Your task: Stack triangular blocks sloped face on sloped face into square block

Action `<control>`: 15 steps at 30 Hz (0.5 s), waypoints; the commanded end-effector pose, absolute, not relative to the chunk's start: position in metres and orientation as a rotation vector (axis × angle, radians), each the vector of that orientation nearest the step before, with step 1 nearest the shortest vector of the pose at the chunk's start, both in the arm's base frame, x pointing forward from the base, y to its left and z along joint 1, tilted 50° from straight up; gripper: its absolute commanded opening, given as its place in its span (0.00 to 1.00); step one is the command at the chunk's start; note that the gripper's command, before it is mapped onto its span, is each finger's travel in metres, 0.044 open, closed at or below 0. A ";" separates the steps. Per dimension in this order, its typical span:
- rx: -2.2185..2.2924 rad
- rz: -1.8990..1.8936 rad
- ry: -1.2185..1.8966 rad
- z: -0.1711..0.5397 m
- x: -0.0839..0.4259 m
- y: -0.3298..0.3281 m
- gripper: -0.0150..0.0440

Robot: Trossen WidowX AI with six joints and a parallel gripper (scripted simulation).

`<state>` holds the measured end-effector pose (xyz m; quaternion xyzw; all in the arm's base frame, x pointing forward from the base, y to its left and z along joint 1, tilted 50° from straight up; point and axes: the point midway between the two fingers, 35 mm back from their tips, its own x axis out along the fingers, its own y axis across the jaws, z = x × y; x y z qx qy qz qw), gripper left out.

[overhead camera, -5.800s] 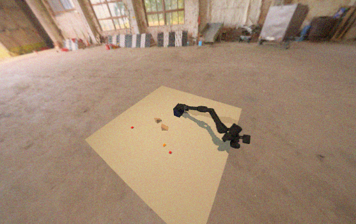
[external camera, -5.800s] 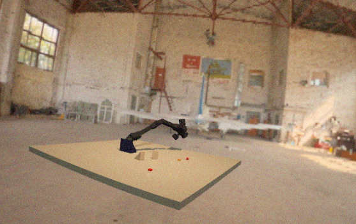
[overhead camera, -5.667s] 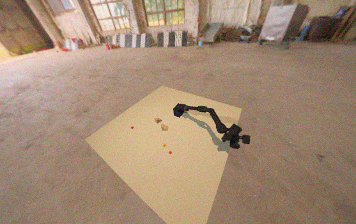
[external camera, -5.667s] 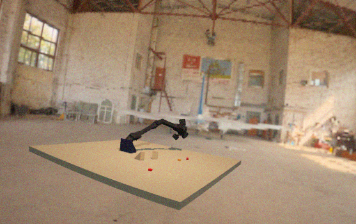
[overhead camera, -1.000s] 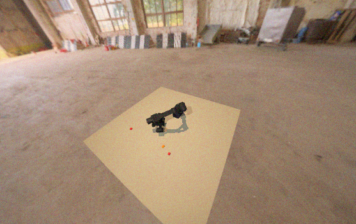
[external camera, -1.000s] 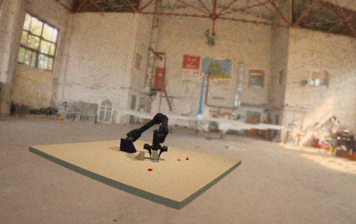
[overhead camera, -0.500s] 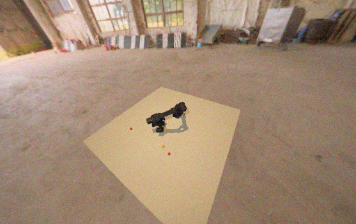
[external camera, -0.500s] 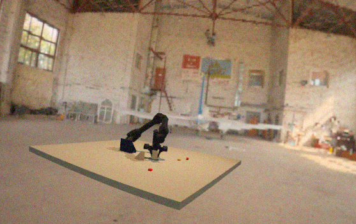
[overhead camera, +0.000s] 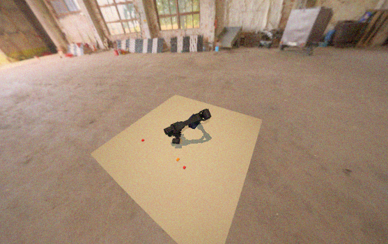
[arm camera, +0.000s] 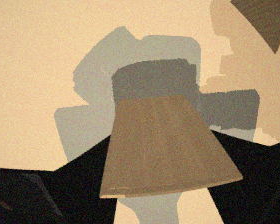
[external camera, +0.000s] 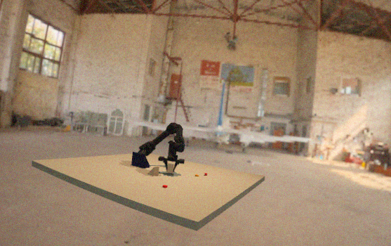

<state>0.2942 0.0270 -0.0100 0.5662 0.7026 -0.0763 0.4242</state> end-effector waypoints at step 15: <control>1.259 -0.483 1.381 0.015 0.281 0.032 0.25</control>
